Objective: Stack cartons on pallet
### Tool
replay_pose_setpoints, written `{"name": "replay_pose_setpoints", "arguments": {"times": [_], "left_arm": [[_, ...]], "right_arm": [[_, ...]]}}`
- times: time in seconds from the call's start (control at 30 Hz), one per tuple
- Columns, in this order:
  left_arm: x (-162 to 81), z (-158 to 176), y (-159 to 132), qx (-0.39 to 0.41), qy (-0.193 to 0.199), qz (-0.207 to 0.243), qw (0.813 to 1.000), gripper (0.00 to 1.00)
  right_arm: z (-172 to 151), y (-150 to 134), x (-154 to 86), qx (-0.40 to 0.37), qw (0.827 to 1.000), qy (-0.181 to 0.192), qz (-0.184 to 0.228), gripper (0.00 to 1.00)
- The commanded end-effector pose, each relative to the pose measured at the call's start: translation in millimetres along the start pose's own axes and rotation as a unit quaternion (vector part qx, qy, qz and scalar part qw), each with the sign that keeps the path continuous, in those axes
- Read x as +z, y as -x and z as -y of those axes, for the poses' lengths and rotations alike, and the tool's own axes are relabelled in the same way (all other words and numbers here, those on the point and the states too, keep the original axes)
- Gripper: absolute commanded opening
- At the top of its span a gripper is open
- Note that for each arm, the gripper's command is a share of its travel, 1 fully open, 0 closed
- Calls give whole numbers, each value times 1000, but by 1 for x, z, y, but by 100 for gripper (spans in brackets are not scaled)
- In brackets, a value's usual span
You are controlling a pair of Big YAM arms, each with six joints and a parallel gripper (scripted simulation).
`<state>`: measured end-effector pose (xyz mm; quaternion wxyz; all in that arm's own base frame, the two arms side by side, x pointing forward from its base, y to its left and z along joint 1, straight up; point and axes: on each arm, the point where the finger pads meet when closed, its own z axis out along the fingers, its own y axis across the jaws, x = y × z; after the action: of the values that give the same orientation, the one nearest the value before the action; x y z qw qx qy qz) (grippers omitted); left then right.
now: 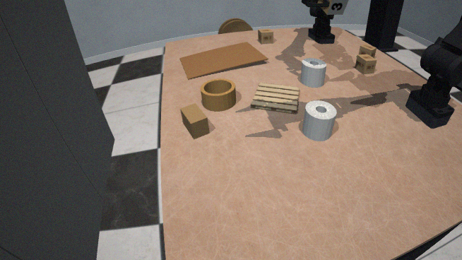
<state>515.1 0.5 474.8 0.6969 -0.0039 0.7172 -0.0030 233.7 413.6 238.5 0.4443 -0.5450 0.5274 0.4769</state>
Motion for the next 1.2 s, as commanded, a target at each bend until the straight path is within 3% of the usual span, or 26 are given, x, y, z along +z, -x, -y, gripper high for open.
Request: {"name": "replay_pose_setpoints", "arguments": {"times": [0.0, 0.07, 0.13, 0.43, 1.07, 1.17], "left_arm": [[2, 1, 24, 5, -1, 20, 1000, 100], [2, 1, 24, 5, -1, 20, 1000, 100], [2, 1, 24, 5, -1, 20, 1000, 100], [2, 1, 24, 5, -1, 20, 1000, 100], [2, 1, 24, 5, -1, 20, 1000, 100], [2, 1, 24, 5, -1, 20, 1000, 100]], "right_arm": [[6, 22, -3, -12, 999, -8, 31, 50], [6, 19, -2, -11, 1000, -7, 27, 50], [7, 45, -6, -26, 999, -9, 41, 50], [-11, 104, -33, -21, 999, -9, 36, 50], [-9, 107, -29, -11, 1000, -5, 27, 50], [-4, 122, -28, -11, 1000, -7, 27, 50]]}}
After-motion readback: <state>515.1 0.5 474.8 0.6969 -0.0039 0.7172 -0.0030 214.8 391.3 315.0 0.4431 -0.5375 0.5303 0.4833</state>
